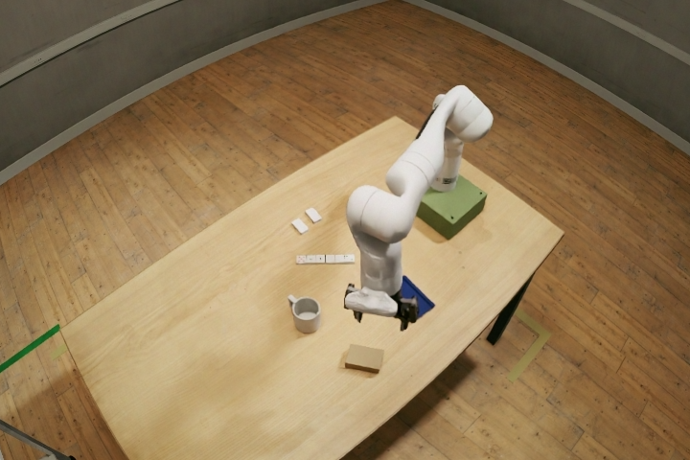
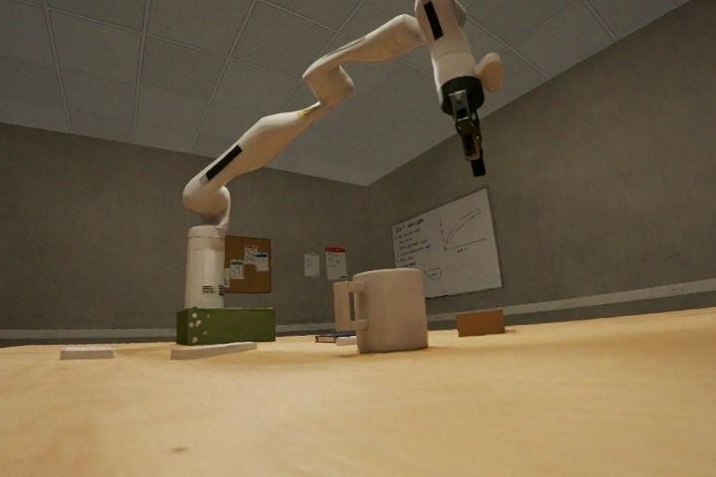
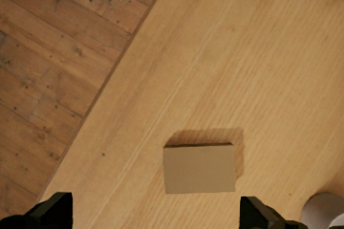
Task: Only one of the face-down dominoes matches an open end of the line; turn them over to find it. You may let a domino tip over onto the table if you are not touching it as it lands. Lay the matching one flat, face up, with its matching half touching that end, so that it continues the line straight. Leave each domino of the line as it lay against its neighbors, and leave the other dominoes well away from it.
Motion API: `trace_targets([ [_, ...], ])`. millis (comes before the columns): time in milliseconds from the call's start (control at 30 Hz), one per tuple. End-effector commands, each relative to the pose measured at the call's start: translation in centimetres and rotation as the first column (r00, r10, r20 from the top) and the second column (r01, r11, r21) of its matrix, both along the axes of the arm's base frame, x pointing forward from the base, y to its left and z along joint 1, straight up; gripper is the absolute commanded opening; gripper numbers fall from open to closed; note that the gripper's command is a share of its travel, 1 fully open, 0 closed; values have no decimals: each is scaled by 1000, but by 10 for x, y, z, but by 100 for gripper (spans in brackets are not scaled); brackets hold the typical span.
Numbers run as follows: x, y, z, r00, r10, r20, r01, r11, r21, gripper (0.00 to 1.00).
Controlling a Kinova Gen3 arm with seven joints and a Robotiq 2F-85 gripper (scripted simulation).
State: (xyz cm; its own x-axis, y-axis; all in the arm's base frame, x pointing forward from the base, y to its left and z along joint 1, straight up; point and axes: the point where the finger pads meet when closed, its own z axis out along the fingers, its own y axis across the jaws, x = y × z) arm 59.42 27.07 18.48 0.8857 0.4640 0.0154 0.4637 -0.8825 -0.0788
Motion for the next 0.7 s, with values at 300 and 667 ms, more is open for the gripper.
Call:
trace_targets([
  [300,12,-176,-35,978,-206,30,205,979,21,100],
  [667,-31,-302,-62,929,-368,42,368,930,8,100],
])
